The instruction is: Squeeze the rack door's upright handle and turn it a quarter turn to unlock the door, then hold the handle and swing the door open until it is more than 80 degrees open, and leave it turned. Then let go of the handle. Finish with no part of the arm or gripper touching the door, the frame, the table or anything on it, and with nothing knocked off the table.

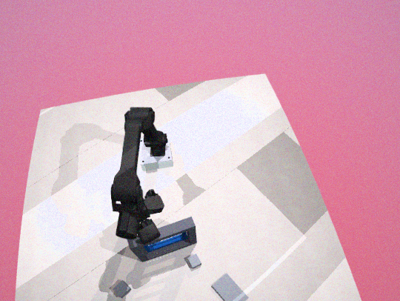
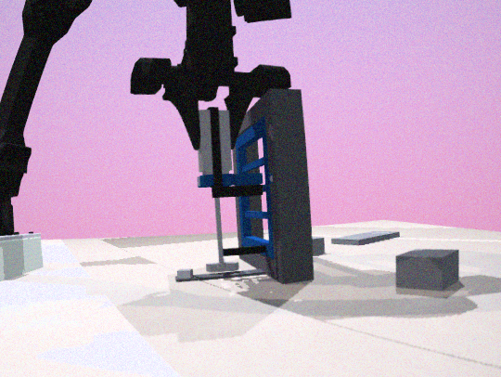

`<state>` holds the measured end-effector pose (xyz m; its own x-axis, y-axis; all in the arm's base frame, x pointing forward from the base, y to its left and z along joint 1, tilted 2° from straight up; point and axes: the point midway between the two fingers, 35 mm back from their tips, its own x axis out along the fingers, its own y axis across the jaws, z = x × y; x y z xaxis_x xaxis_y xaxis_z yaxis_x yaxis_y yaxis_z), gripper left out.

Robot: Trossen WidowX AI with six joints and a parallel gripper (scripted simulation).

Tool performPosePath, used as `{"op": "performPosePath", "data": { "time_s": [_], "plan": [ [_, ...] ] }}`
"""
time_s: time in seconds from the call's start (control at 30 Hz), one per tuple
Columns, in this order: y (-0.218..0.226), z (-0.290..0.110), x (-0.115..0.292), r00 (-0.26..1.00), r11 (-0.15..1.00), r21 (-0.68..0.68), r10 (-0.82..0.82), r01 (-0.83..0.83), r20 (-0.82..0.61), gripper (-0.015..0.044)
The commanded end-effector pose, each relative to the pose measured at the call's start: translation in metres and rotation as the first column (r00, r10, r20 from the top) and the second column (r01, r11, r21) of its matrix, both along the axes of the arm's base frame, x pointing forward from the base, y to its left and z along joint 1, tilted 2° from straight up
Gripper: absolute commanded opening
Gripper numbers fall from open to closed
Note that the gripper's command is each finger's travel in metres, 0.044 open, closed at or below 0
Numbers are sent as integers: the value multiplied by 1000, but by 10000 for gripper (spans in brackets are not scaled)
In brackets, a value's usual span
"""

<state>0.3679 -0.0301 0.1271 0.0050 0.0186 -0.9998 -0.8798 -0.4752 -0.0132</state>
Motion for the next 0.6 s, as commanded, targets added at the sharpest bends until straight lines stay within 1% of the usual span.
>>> {"op": "performPosePath", "data": {
  "time_s": [0.0, 0.57],
  "plan": [
    [1, 0, 0, 1000, 1000, 4, 6, -6, 0, 159],
    [1, 0, 0, 1000, 1000, 4, 6, -6, 0, 46]
  ]
}}
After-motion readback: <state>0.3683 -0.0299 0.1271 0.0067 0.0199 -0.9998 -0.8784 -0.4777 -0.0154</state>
